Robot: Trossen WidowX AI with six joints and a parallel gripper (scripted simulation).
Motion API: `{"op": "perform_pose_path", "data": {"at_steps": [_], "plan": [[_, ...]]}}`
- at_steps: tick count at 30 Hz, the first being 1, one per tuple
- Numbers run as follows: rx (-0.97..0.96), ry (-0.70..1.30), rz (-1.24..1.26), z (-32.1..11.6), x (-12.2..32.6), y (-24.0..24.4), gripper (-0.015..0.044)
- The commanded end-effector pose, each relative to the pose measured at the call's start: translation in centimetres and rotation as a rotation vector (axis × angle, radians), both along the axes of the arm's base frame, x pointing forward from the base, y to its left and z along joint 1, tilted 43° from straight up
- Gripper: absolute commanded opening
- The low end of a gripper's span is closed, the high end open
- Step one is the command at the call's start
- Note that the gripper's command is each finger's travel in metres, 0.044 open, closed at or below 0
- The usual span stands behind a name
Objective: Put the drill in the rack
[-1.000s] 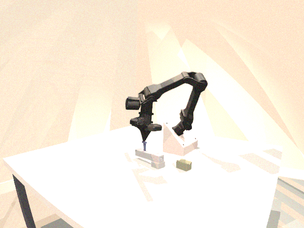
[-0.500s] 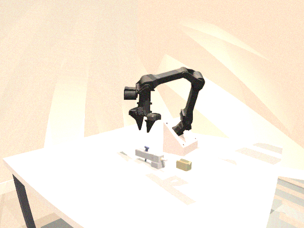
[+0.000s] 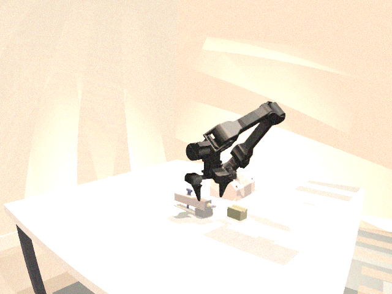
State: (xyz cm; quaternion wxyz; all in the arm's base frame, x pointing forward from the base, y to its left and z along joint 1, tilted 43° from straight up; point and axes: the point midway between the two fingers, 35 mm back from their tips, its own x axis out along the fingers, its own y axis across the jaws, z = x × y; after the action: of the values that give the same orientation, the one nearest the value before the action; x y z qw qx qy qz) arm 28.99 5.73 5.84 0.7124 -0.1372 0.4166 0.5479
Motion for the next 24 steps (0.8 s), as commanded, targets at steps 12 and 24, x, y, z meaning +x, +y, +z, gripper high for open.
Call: {"op": "perform_pose_path", "data": {"at_steps": [12, 24], "plan": [[0.011, -0.145, 0.165, 0.70, -0.41, 2.50, 0.0440], [0.010, -0.145, 0.165, -0.25, -0.34, 2.99, 0.0440]]}}
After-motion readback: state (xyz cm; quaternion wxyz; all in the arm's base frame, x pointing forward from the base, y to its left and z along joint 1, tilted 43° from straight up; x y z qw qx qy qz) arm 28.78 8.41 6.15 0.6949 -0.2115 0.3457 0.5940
